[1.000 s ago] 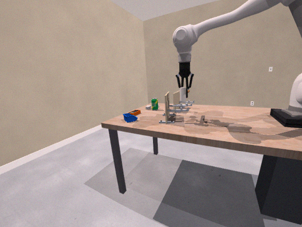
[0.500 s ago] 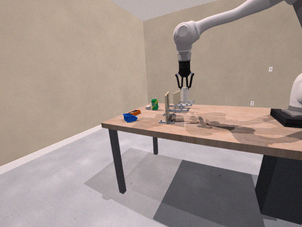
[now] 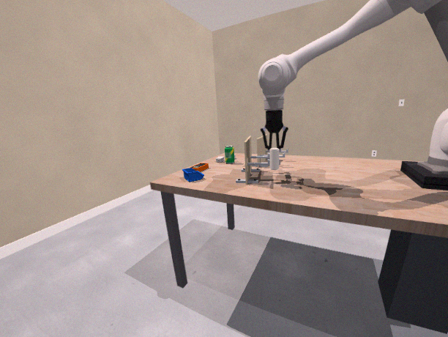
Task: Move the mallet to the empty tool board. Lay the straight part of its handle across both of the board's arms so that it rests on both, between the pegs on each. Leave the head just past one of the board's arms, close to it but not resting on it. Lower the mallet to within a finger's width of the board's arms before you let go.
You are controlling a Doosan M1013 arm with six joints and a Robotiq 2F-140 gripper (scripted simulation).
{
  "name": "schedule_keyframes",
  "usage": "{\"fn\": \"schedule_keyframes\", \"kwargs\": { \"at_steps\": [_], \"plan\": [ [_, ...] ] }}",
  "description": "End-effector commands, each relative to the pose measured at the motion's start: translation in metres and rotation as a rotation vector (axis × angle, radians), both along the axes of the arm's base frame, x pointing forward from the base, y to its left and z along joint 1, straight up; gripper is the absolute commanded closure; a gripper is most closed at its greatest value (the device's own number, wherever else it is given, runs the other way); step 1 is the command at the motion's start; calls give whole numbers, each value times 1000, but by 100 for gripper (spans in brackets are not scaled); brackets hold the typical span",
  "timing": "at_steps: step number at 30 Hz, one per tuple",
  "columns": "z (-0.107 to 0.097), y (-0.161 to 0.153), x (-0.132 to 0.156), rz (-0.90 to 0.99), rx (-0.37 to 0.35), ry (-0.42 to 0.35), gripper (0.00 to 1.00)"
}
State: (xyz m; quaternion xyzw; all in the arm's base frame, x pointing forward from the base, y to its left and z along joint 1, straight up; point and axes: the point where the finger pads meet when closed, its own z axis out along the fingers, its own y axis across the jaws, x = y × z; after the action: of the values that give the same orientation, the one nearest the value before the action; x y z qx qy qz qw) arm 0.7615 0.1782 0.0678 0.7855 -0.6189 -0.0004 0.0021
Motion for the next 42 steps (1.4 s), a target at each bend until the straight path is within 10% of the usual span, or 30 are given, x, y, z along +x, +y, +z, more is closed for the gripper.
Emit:
{"fn": "schedule_keyframes", "kwargs": {
  "at_steps": [1,30,31,42],
  "plan": [
    [1,0,1,0,1,-2,90],
    [-14,0,2,0,1,-2,90],
    [-14,0,2,0,1,-2,0],
    [-14,0,2,0,1,-2,0]
  ]
}}
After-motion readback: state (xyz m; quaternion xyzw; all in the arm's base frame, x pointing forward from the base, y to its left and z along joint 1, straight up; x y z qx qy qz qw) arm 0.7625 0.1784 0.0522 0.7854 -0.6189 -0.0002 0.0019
